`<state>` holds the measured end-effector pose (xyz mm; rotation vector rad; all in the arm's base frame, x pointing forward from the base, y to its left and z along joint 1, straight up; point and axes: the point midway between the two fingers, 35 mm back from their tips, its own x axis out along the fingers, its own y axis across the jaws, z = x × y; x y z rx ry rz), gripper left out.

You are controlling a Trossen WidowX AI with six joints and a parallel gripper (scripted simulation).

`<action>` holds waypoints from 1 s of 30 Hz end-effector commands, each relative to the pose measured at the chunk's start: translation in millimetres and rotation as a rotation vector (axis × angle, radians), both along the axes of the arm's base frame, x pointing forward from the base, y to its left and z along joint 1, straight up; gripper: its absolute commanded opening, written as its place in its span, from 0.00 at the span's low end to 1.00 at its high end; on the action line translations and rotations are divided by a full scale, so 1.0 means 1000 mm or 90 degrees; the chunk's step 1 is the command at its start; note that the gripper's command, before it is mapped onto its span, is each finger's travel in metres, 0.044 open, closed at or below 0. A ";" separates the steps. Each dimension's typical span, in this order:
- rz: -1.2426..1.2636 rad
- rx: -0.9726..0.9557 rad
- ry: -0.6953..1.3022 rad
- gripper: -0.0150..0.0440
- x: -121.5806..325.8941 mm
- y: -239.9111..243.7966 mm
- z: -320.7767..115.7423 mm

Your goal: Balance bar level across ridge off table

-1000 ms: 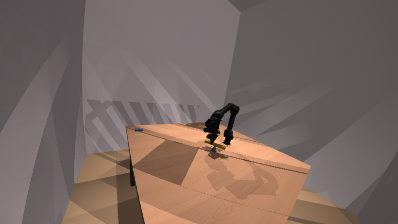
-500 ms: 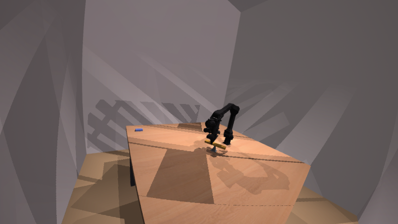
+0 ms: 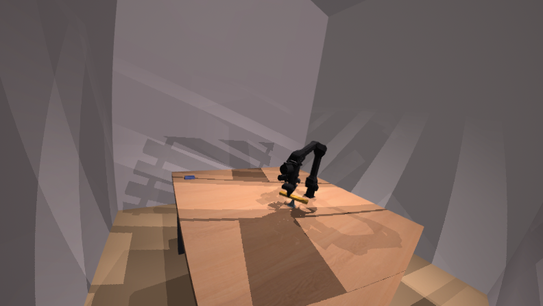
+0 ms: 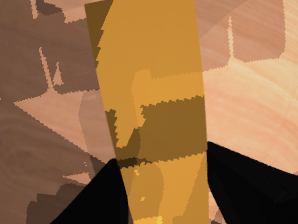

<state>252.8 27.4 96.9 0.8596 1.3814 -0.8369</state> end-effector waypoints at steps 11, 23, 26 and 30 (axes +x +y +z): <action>0.000 0.000 0.000 0.43 0.000 0.000 0.000; 0.000 0.000 0.000 0.54 0.000 0.000 0.000; 0.000 0.000 0.000 0.54 0.000 0.000 0.000; 0.000 0.000 0.000 0.54 0.000 0.000 0.000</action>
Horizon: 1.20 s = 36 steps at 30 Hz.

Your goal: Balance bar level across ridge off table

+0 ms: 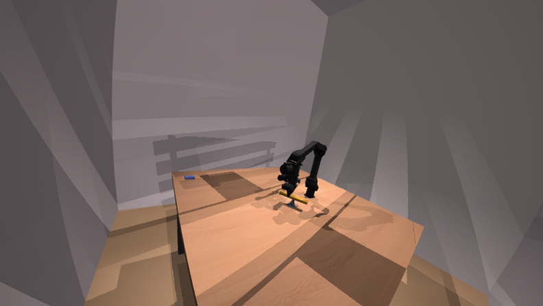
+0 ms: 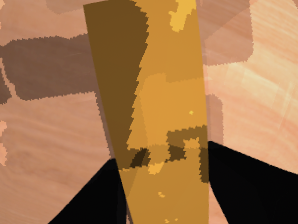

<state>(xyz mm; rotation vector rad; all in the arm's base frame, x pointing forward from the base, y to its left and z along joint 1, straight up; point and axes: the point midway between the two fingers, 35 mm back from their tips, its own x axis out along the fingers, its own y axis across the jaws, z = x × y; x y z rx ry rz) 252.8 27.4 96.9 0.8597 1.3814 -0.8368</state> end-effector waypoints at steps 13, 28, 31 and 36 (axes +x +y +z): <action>0.000 0.000 0.000 0.54 0.000 0.000 0.000; 0.000 0.000 0.000 0.57 0.000 0.000 0.000; 0.000 0.000 0.000 0.57 0.000 0.000 0.000; 0.000 0.000 0.000 0.57 0.000 0.000 0.000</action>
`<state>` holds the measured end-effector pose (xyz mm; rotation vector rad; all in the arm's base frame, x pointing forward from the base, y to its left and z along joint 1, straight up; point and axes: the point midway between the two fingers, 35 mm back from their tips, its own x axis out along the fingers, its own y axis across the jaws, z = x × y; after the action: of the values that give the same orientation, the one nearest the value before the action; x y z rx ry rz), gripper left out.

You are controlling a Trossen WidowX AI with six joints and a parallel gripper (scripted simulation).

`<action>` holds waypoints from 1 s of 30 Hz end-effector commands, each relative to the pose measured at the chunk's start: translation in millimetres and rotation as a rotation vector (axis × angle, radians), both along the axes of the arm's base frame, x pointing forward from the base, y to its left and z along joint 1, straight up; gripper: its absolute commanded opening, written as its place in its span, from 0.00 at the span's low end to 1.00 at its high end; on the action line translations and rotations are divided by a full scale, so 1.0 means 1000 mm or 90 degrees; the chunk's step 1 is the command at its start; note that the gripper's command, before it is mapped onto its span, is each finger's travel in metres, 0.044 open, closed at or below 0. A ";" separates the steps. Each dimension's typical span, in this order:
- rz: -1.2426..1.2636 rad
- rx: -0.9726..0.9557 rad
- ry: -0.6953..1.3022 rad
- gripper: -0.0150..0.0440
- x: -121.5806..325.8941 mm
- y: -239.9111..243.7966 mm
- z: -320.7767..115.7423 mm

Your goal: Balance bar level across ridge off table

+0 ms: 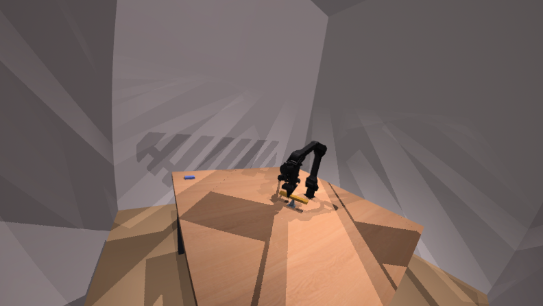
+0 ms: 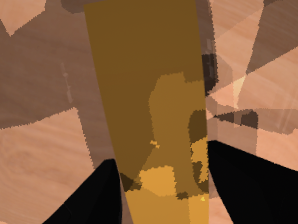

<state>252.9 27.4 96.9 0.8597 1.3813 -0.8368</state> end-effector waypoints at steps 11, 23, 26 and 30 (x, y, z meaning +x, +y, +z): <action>0.000 0.000 0.000 0.92 0.000 0.000 0.000; 0.000 0.000 0.000 1.00 0.001 0.000 0.082; 0.000 0.000 0.000 1.00 -0.002 0.000 0.100; 0.000 0.000 0.000 1.00 -0.002 0.000 0.100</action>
<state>252.7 27.4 197.1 0.8678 1.3647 -0.8248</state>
